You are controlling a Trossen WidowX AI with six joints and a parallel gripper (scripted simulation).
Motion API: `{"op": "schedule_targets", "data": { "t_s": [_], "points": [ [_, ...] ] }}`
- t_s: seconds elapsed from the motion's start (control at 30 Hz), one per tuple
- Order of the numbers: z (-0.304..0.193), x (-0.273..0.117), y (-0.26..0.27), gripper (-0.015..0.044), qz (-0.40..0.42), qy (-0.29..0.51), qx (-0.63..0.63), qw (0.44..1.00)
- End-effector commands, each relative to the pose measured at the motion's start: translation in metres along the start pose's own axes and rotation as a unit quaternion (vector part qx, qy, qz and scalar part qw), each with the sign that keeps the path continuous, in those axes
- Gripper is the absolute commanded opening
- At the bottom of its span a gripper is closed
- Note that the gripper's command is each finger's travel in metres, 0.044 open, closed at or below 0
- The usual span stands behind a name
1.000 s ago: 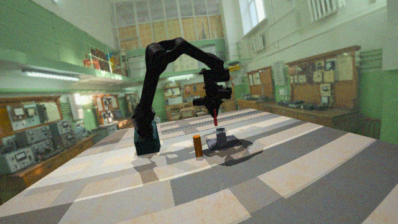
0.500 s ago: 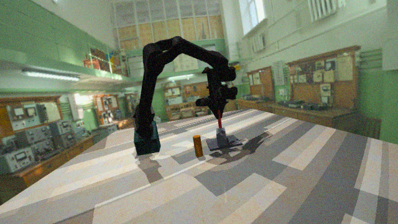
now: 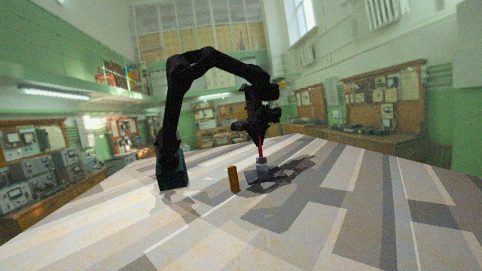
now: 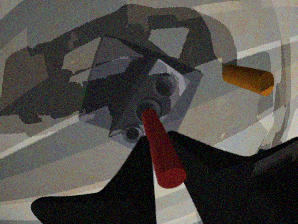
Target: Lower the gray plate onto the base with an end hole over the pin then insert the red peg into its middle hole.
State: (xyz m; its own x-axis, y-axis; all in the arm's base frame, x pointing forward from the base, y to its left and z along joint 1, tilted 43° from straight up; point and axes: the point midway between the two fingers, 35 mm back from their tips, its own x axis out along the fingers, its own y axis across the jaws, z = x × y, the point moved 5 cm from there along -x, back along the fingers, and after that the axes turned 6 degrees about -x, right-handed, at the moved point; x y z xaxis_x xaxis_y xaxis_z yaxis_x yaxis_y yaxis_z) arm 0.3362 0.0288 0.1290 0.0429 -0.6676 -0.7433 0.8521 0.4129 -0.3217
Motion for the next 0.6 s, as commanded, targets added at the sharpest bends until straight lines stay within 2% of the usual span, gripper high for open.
{"op": "schedule_targets", "data": {
  "t_s": [0.0,0.57],
  "points": [
    [0.0009,-0.0001,-0.0003,0.0,-0.001,-0.003,-0.002,1.0],
    [-0.0015,-0.0001,-0.0017,0.0,-0.001,-0.003,-0.002,1.0]
  ]
}}
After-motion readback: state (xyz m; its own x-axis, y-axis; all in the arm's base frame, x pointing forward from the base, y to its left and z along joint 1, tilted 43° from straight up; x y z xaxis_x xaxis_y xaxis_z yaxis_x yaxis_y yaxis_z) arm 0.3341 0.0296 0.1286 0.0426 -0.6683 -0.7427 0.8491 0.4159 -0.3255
